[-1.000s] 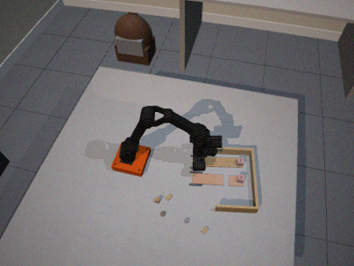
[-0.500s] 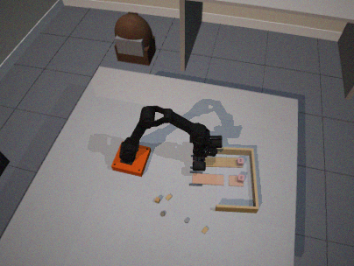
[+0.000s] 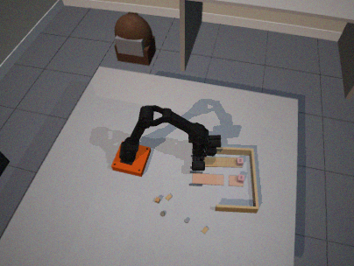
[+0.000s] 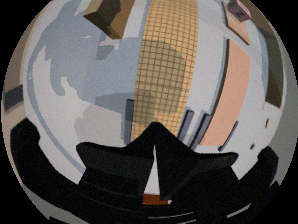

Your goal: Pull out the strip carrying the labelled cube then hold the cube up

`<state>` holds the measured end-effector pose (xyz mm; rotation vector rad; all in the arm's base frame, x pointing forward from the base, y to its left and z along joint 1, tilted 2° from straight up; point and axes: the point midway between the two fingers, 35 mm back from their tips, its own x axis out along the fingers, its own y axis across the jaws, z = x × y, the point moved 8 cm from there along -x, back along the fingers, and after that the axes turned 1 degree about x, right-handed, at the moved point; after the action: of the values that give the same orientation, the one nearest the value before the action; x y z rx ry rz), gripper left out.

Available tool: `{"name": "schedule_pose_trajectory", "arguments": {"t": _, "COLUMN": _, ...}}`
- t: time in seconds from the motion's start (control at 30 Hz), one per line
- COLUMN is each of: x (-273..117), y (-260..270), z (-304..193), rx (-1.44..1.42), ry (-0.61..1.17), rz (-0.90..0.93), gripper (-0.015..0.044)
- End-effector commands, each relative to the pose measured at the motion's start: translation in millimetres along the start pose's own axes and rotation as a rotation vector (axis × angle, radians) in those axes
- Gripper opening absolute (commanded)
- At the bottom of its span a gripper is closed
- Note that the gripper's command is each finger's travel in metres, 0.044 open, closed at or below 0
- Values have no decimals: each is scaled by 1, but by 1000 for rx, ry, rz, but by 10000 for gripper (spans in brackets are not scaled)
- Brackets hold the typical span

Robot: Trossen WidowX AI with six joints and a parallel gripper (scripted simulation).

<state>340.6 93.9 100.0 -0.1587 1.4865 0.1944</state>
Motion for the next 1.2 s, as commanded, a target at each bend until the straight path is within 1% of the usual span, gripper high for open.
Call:
{"name": "schedule_pose_trajectory", "arguments": {"t": 0.0, "x": 5, "y": 0, "z": -10, "rx": 6, "ry": 21, "rz": -3, "gripper": 0}}
{"name": "schedule_pose_trajectory", "arguments": {"t": 1.17, "x": 6, "y": 1, "z": -62, "rx": 6, "ry": 24, "rz": -3, "gripper": 0}}
